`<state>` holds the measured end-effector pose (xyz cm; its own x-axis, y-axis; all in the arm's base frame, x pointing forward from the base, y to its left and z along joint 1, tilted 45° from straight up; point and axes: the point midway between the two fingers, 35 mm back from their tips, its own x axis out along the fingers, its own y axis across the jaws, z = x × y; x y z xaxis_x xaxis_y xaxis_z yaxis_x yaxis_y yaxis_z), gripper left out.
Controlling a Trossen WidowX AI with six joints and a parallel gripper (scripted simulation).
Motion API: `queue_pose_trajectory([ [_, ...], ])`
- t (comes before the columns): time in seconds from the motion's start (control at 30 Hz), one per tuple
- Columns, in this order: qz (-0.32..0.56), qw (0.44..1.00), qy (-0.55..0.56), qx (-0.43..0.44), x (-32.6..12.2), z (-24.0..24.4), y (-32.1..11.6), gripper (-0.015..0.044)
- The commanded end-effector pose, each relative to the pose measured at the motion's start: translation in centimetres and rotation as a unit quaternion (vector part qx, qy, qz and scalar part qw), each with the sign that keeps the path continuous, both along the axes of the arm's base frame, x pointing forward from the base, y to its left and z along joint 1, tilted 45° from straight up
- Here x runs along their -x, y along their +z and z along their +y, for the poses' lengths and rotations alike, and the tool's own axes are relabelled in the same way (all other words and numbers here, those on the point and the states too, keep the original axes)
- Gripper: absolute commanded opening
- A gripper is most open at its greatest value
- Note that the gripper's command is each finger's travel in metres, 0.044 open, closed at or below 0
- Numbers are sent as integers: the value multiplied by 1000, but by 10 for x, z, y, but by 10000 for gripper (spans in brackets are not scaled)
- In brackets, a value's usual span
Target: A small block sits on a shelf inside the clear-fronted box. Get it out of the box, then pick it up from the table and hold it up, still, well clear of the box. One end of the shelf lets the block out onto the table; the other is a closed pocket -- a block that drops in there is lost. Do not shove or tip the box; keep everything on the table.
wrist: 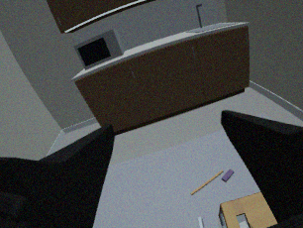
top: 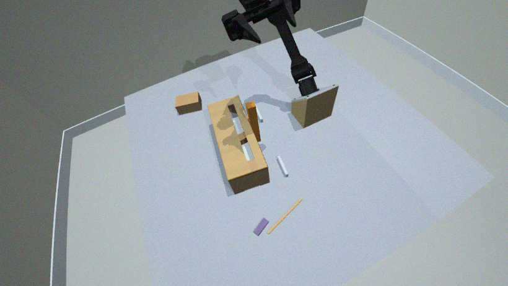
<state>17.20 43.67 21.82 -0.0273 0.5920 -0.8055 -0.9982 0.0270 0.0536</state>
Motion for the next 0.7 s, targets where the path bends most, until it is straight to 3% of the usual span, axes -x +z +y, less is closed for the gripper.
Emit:
queue_pose_trajectory([
  [0.0, 67, 965, -241, 81, -53, -44, -37, 400],
  [0.3, 113, 835, -522, 131, -104, -110, -68, 400],
  [0.67, 107, 582, -795, 130, -145, -203, -95, 400],
])
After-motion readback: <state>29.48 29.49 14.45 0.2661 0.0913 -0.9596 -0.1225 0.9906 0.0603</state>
